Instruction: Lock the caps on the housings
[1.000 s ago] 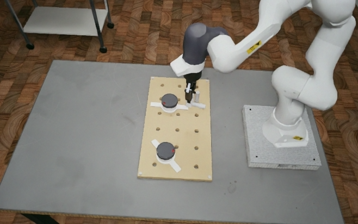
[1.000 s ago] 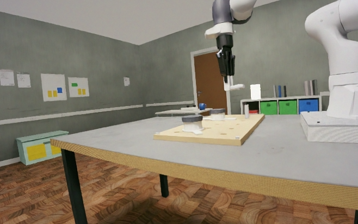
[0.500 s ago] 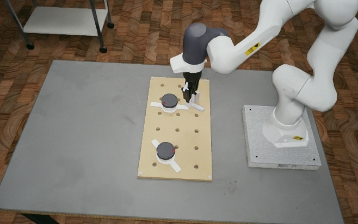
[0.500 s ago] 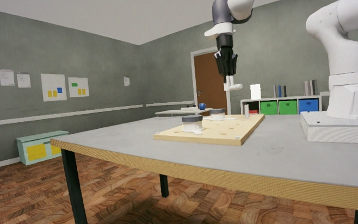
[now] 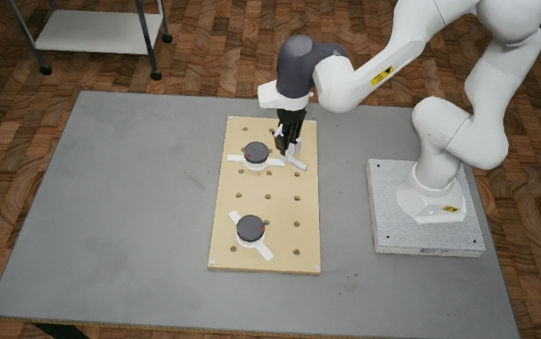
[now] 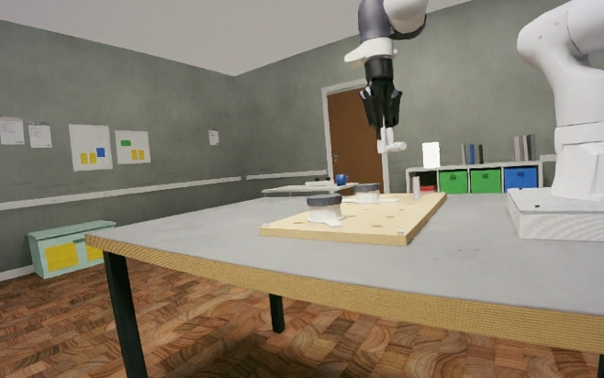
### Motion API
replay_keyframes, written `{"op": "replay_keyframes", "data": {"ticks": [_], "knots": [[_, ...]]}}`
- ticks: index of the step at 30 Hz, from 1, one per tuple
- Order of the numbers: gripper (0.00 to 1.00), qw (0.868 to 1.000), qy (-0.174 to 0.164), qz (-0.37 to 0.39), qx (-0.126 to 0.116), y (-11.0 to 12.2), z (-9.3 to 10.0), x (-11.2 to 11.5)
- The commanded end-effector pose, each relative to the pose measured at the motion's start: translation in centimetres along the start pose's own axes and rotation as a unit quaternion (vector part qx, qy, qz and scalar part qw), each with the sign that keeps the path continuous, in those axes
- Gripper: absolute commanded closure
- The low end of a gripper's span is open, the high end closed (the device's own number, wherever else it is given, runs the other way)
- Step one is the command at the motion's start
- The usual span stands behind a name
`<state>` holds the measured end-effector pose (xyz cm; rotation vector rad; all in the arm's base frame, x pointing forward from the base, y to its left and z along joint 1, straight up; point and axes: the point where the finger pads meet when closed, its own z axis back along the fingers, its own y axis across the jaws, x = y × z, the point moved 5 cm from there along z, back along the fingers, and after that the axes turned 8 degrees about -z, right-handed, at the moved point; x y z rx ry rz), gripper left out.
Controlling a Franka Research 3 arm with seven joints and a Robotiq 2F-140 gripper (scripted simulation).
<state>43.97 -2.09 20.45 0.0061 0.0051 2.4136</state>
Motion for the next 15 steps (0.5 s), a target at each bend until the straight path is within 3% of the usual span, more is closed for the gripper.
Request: {"op": "replay_keyframes", "data": {"ticks": [1, 9, 15], "knots": [[0.90, 0.999, 0.002, -0.038, -0.003, -0.16, 0.05, -0.02], [0.90, 0.995, 0.001, -0.104, -0.003, -0.16, 0.06, -0.02], [0.90, 0.983, 0.001, -0.181, -0.003, -0.16, 0.06, -0.02]]}}
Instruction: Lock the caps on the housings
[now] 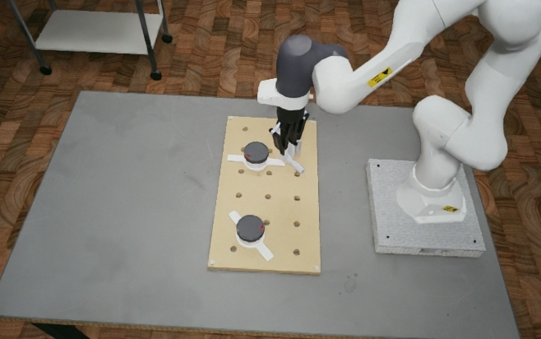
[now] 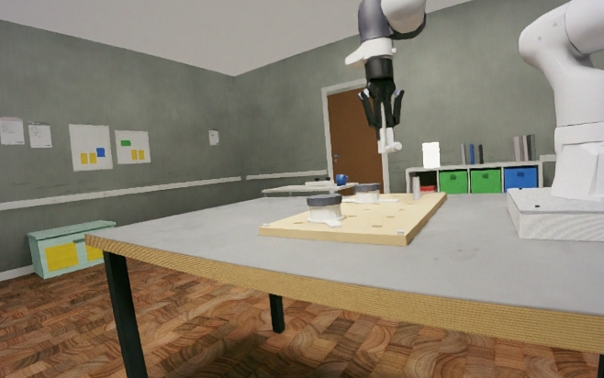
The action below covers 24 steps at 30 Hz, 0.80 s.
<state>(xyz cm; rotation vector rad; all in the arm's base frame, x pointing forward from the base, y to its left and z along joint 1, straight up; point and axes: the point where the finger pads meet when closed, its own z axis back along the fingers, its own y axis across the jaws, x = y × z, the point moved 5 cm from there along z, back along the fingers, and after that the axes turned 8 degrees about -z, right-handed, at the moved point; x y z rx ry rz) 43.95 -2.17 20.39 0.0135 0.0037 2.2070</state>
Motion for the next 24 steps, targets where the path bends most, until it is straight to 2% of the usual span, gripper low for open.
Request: {"op": "replay_keyframes", "data": {"ticks": [1, 8, 18, 21, 24], "knots": [[0.90, 0.996, 0.004, -0.090, -0.004, -0.23, 0.11, 0.07], [0.90, 0.990, 0.004, -0.142, -0.004, -0.23, 0.10, 0.07], [0.90, 0.989, 0.007, -0.148, -0.004, -0.22, 0.09, 0.09], [0.90, 0.989, 0.023, -0.149, 0.000, -0.17, 0.03, 0.22], [0.90, 0.987, 0.053, -0.151, 0.004, -0.13, -0.06, 0.46]]}}
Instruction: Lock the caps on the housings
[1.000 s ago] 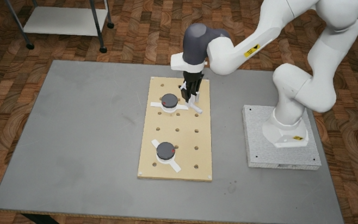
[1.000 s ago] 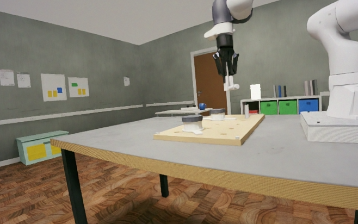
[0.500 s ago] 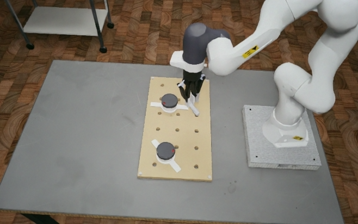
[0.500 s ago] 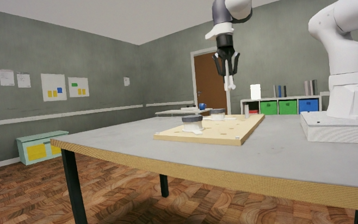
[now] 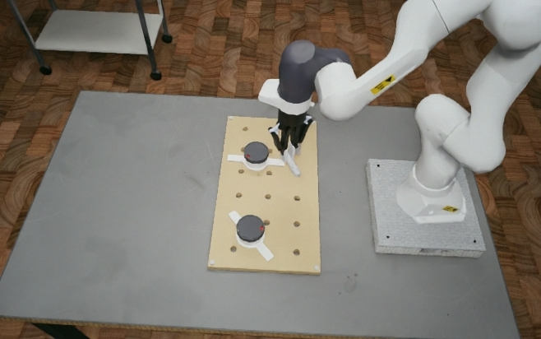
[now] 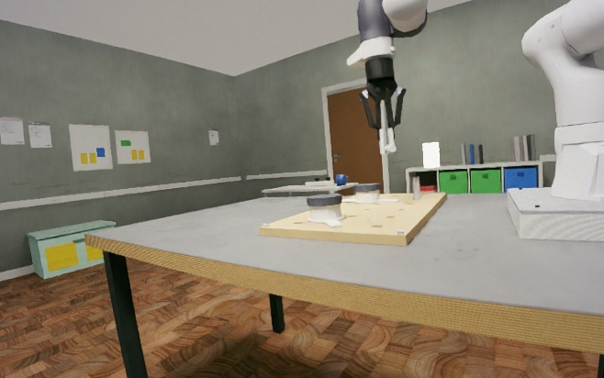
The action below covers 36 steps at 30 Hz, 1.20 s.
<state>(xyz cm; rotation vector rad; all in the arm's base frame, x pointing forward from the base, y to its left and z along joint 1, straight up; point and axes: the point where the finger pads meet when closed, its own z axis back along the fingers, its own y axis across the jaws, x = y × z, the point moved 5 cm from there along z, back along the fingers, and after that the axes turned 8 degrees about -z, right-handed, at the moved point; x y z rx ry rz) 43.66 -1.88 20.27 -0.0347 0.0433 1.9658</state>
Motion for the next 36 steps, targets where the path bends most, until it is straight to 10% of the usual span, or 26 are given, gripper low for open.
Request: {"op": "replay_keyframes", "data": {"ticks": [1, 11, 24, 36], "knots": [[0.90, 0.999, 0.040, -0.032, -0.005, -0.1, 0.1, 0.2], [0.90, 0.991, 0.127, -0.030, -0.021, -0.2, 0.0, 1.2], [0.90, 0.987, 0.156, -0.030, -0.022, -0.1, -0.1, 1.5], [0.90, 0.958, 0.283, -0.031, -0.038, -0.1, -0.6, 2.7]]}}
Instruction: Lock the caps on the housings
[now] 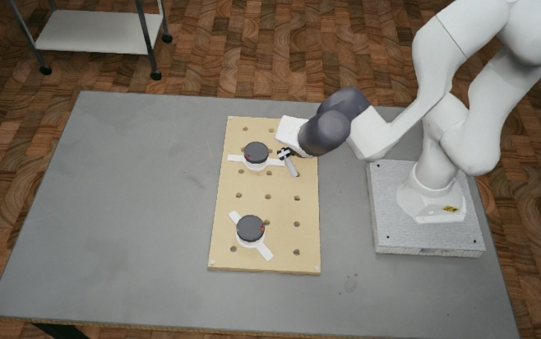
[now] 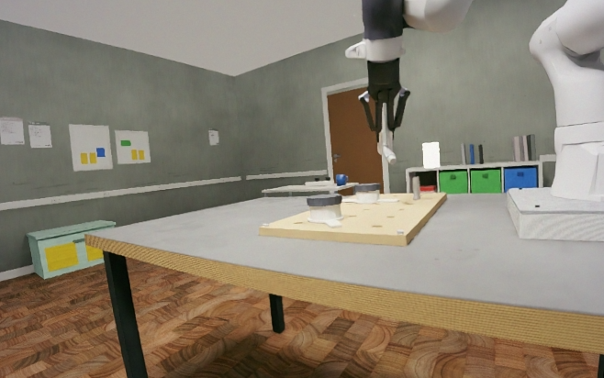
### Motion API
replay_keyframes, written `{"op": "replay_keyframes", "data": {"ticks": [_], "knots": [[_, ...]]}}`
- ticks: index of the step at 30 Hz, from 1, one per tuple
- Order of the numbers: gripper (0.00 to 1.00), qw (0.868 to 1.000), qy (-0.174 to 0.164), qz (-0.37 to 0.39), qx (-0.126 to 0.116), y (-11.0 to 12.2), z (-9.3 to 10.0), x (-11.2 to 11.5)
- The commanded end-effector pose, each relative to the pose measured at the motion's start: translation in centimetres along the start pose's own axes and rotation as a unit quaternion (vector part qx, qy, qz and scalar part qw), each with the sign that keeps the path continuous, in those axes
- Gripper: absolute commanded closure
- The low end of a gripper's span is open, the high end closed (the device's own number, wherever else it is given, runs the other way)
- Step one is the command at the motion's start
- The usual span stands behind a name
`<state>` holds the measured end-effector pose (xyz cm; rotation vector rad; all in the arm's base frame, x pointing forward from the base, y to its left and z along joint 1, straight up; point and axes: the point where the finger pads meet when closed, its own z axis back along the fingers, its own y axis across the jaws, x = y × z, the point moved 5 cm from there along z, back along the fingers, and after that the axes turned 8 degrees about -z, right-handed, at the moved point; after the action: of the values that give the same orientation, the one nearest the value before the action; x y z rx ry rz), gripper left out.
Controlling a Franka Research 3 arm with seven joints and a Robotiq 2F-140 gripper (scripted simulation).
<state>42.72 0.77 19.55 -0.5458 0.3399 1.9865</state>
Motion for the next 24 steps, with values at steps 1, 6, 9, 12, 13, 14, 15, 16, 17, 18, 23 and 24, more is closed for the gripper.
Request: {"op": "replay_keyframes", "data": {"ticks": [1, 6, 9, 12, 13, 14, 15, 16, 17, 18, 23, 24], "knots": [[0.90, 0.997, 0.042, -0.068, -0.004, 0.1, -0.1, -0.1], [0.90, 0.996, 0.053, -0.068, -0.007, 0.0, -0.1, 0.0], [0.90, 0.996, 0.054, -0.068, -0.007, 0.1, -0.1, 0.0], [0.90, 0.996, 0.064, -0.067, -0.003, 0.2, -0.2, 0.2], [0.90, 0.995, 0.070, -0.067, -0.001, 0.3, -0.3, 0.3], [0.90, 0.995, 0.079, -0.066, 0.001, 0.4, -0.4, 0.4], [0.90, 0.994, 0.089, -0.066, 0.004, 0.5, -0.5, 0.5], [0.90, 0.993, 0.100, -0.065, 0.005, 0.5, -0.6, 0.7], [0.90, 0.992, 0.113, -0.065, 0.006, 0.6, -0.7, 0.8], [0.90, 0.992, 0.113, -0.065, 0.006, 0.6, -0.7, 0.8], [0.90, 0.984, 0.164, -0.065, 0.001, 0.6, -0.8, 1.2], [0.90, 0.982, 0.176, -0.065, -0.002, 0.5, -0.8, 1.3]]}}
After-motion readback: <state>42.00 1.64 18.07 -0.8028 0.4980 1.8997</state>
